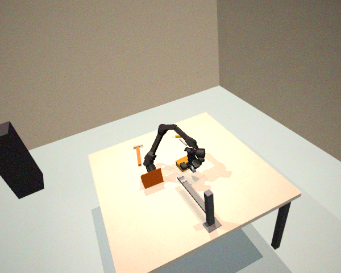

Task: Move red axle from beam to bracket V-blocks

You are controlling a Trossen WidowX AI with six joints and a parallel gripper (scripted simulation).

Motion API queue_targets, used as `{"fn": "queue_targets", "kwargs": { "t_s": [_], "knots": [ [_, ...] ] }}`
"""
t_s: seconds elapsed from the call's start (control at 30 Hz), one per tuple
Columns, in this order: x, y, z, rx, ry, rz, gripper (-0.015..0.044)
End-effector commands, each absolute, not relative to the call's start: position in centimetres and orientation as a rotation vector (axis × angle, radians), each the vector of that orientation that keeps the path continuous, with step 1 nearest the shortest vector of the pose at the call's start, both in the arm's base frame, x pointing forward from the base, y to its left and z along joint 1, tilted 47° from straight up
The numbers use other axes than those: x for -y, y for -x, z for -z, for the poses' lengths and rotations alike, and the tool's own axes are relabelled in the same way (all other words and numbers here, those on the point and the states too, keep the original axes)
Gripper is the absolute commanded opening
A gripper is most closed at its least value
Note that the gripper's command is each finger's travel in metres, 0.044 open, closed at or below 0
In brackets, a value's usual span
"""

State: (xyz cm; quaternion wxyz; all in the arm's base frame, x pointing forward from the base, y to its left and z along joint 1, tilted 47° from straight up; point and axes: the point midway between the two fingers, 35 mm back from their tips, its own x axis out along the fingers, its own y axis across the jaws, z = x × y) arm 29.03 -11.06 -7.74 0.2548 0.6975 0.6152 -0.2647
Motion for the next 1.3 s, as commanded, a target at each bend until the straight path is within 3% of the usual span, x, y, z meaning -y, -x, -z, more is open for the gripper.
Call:
{"fn": "queue_targets", "kwargs": {
  "t_s": [0.0,1.27],
  "knots": [
    [11.6,-29.0,7.3,-1.670,-1.887,0.718,0.0000],
    [10.7,-32.4,5.9,-1.670,-1.887,0.716,0.0000]
  ]
}}
